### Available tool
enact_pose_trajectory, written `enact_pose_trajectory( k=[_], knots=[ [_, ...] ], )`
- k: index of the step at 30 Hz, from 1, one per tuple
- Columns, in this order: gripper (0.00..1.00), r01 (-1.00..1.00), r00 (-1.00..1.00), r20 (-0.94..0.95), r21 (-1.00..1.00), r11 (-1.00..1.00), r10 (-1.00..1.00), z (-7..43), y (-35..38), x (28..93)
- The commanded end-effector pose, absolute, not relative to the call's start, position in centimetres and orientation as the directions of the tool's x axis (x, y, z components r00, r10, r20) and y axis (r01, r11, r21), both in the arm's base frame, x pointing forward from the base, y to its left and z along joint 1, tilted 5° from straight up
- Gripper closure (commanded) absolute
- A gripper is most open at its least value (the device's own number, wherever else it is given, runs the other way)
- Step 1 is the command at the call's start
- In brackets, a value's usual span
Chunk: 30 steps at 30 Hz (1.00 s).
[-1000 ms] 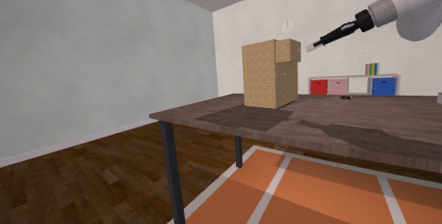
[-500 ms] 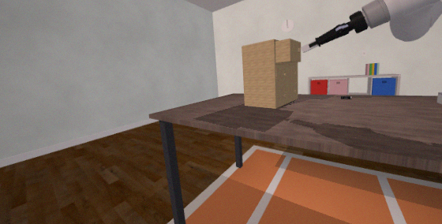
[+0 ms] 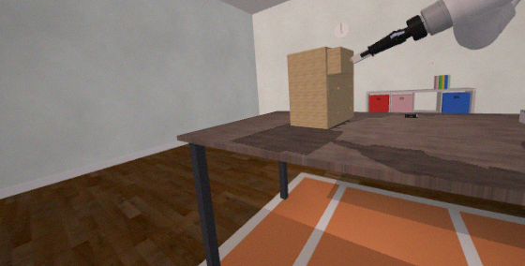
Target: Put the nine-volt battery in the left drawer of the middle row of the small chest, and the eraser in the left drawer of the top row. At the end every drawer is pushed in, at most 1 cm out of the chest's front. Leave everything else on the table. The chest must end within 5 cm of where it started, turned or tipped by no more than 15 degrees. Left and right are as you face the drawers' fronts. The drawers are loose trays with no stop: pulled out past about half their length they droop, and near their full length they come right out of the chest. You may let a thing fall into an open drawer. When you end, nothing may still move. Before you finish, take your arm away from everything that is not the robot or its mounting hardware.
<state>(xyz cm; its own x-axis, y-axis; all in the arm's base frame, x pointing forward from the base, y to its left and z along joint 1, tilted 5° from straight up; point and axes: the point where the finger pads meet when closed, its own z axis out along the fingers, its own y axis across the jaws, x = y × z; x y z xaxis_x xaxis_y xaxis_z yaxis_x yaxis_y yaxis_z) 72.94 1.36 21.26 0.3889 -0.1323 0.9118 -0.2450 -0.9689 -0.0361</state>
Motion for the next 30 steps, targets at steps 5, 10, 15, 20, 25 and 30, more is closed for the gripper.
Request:
enact_pose_trajectory(
  k=[5, 10, 15, 20, 25, 30],
  knots=[
    [1.0, -0.245, 0.389, 0.912, -0.036, -0.969, -0.132, 21.2, 1.1, 74.1],
    [1.0, -0.245, 0.389, 0.912, -0.036, -0.969, -0.132, 21.1, 0.9, 74.7],
    [1.0, -0.245, 0.389, 0.912, -0.036, -0.969, -0.132, 21.1, 0.7, 75.5],
    [1.0, -0.245, 0.389, 0.912, -0.036, -0.969, -0.132, 21.0, 0.5, 76.2],
    [1.0, -0.245, 0.389, 0.912, -0.036, -0.969, -0.132, 21.0, 0.4, 76.8],
    [1.0, -0.245, 0.389, 0.912, -0.036, -0.969, -0.132, 20.9, 0.3, 77.2]
  ],
)
